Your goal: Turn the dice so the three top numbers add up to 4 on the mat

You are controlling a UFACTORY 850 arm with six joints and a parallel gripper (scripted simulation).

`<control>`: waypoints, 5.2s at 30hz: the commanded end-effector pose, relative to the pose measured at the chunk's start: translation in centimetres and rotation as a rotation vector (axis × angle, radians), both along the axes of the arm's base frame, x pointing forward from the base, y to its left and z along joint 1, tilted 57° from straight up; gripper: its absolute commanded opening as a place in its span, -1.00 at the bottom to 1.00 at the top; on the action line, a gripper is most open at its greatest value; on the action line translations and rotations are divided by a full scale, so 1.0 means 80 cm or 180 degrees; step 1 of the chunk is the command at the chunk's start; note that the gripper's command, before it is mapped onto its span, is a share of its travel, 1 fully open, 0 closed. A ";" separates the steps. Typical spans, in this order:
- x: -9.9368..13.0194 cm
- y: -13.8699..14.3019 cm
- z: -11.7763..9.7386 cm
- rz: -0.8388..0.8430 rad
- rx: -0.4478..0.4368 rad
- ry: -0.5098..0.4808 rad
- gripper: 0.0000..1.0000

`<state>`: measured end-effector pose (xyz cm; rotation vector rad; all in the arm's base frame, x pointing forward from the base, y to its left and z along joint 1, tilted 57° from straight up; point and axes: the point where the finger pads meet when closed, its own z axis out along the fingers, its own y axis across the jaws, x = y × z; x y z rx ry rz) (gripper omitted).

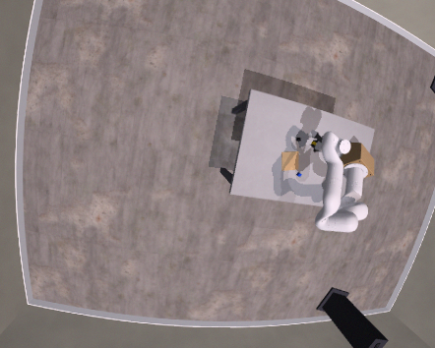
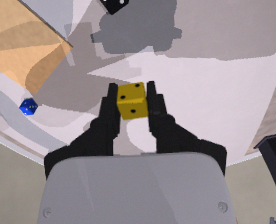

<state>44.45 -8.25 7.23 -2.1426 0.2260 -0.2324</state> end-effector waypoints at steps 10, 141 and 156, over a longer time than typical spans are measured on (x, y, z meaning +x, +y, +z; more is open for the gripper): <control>0.005 0.013 0.044 0.0161 -0.0080 -0.0232 -0.58; 0.032 0.202 0.111 0.0767 -0.0350 -0.1128 -0.58; 0.032 0.202 0.111 0.0767 -0.0350 -0.1128 -0.58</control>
